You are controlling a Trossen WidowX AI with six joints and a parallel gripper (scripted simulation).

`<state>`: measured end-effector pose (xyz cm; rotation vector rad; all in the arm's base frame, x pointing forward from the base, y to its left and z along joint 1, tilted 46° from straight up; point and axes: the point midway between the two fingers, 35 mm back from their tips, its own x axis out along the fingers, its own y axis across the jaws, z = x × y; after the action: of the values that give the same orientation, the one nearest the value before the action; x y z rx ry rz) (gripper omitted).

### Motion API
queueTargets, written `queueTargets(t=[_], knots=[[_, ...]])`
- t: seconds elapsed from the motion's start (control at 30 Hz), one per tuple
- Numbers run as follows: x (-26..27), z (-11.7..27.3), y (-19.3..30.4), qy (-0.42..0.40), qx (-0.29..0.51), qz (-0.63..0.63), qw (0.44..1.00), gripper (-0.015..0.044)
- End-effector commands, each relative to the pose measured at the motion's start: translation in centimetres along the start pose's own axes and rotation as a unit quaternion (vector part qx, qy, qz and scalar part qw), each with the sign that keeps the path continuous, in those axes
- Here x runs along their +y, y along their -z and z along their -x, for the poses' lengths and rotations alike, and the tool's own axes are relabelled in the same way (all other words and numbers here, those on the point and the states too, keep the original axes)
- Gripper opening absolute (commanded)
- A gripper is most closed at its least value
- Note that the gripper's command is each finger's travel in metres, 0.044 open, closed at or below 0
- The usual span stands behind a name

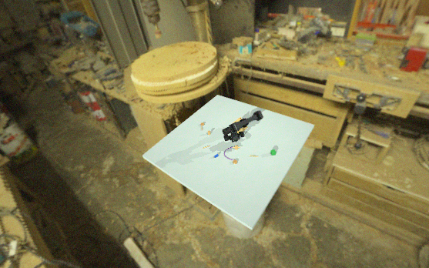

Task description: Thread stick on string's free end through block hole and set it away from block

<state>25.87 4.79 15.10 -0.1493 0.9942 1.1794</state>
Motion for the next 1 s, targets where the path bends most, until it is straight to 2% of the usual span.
queueTargets(t=[0.0, 0.33, 0.77, 0.97], knots=[[2.1, 0.4, -1.0, -0.002, -0.008, -0.389, 0.921, 0.0124], [3.0, 0.5, -1.3, -0.006, -0.006, -0.615, 0.789, 0.0124], [4.0, 0.5, -1.6, -0.010, -0.002, -0.842, 0.540, 0.0124], [4.0, 0.5, -1.6, -0.010, -0.002, -0.845, 0.535, 0.0124]])
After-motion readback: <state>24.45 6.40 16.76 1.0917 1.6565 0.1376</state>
